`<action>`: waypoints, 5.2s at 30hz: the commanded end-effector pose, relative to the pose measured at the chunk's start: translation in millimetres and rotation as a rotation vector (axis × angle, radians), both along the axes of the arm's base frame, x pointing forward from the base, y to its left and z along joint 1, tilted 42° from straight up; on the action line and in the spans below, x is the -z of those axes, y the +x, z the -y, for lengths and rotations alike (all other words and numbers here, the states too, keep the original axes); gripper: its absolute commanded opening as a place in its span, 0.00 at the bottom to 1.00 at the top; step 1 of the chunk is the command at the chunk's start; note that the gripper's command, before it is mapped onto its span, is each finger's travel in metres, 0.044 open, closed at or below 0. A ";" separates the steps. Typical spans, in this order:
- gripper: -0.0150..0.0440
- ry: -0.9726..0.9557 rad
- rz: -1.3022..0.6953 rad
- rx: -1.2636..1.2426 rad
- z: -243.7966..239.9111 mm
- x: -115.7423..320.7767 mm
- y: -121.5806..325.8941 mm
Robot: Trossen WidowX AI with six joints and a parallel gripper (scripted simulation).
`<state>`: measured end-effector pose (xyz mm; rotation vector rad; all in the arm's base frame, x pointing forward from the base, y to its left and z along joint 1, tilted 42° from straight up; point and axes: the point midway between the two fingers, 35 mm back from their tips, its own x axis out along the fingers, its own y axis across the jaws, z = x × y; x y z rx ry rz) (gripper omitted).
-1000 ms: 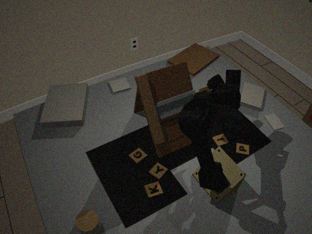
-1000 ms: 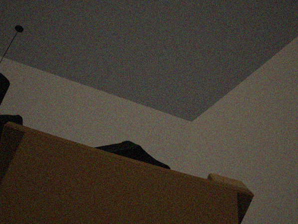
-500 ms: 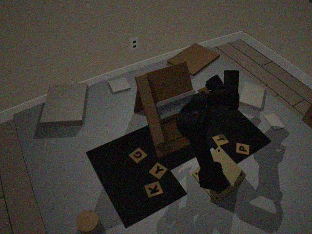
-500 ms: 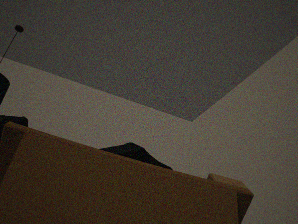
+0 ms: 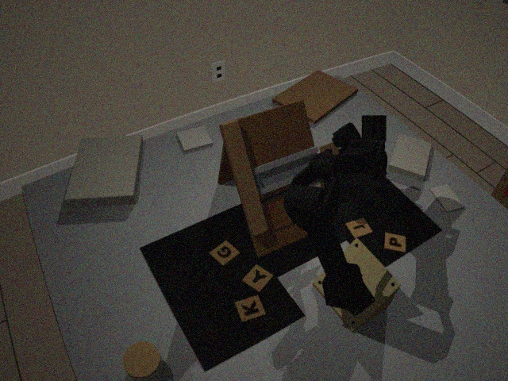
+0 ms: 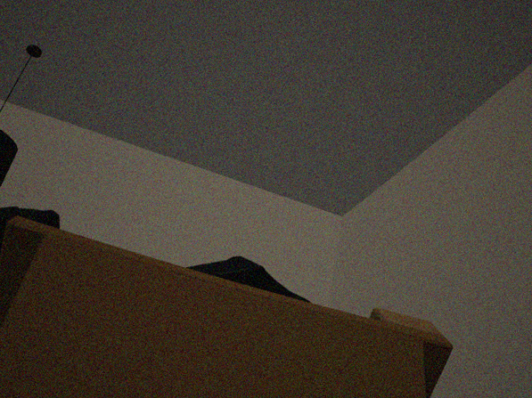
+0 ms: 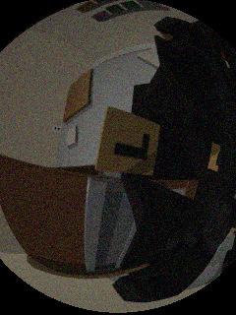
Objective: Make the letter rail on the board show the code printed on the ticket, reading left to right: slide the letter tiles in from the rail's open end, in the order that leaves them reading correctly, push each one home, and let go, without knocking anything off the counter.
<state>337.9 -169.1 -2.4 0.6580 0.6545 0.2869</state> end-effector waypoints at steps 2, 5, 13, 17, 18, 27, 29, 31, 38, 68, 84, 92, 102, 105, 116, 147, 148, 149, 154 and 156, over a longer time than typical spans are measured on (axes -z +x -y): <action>0.25 0.006 -0.008 0.001 -3.9 0.3 -1.0; 0.25 0.006 -0.008 0.001 -5.0 -0.7 -1.1; 0.25 0.006 -0.008 0.001 -8.1 -3.3 -1.2; 0.25 0.006 -0.008 0.001 -9.6 -4.6 -1.3; 0.25 0.006 -0.008 0.001 -10.0 -4.9 -1.3; 0.25 0.006 -0.008 0.001 -13.4 -7.8 -1.5; 0.25 0.006 -0.008 0.001 -14.2 -8.5 -1.5; 0.25 0.007 -0.008 0.000 -14.9 -9.1 -1.6; 0.25 0.007 -0.009 0.000 -17.6 -11.4 -1.7; 0.25 0.008 -0.009 0.000 -29.0 -21.2 -2.2; 0.25 0.008 -0.009 0.000 -35.1 -26.4 -2.5; 0.25 0.008 -0.009 0.000 -38.1 -29.0 -2.6; 0.25 0.009 -0.009 0.000 -42.0 -32.3 -2.8; 0.25 0.009 -0.009 0.000 -42.6 -32.9 -2.8; 0.25 0.009 -0.009 0.000 -44.8 -37.1 -2.4; 0.25 0.010 -0.009 0.000 -60.5 -47.7 -3.7; 0.25 0.010 -0.009 0.000 -61.0 -48.1 -3.8; 0.25 0.010 -0.009 0.000 -61.5 -48.4 -3.8; 0.25 0.010 -0.010 0.000 -63.8 -50.1 -4.0; 0.25 0.010 -0.010 0.000 -64.7 -50.8 -4.1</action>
